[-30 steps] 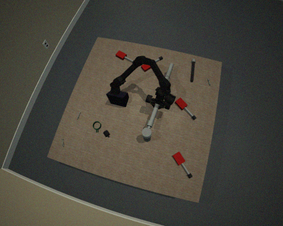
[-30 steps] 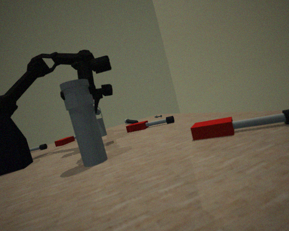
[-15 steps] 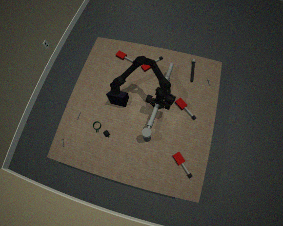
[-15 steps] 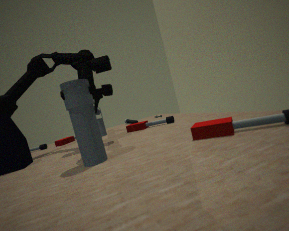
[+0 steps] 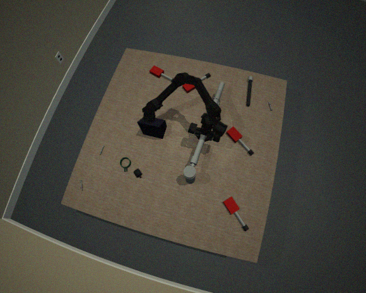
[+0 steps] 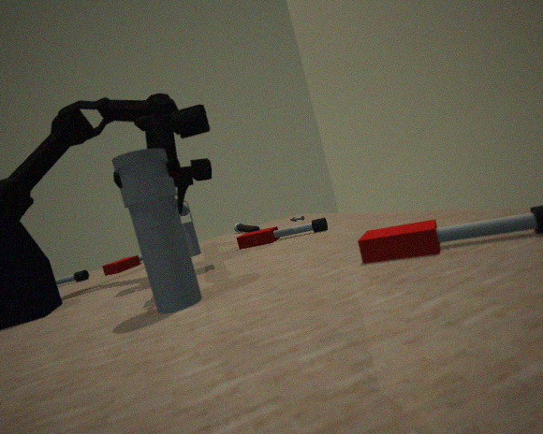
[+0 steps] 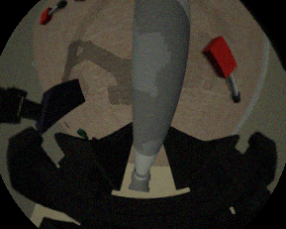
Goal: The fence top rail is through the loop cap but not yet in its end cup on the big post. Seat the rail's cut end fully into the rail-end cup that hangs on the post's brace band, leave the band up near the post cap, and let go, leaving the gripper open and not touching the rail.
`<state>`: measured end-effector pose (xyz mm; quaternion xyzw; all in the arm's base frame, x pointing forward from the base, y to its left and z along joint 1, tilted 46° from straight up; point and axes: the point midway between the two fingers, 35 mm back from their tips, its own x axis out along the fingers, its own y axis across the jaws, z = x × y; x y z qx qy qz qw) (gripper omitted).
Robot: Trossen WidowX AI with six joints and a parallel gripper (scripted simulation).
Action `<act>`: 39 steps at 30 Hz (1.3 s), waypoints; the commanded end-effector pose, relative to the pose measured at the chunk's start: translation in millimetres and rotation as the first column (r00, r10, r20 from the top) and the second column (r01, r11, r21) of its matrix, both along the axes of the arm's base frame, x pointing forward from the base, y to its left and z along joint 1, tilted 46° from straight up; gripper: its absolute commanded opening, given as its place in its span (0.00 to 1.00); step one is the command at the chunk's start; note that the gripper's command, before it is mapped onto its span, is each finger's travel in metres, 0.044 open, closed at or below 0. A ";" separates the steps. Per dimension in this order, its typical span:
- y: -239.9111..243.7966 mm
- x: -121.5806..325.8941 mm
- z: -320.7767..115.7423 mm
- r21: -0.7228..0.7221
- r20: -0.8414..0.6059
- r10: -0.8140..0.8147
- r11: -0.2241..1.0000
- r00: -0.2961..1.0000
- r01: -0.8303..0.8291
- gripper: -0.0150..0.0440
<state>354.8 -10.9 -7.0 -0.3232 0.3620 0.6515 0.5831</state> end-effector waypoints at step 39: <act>-26.8 -1.0 -9.1 -0.002 0.001 -0.002 1.000 1.000 0.002 0.25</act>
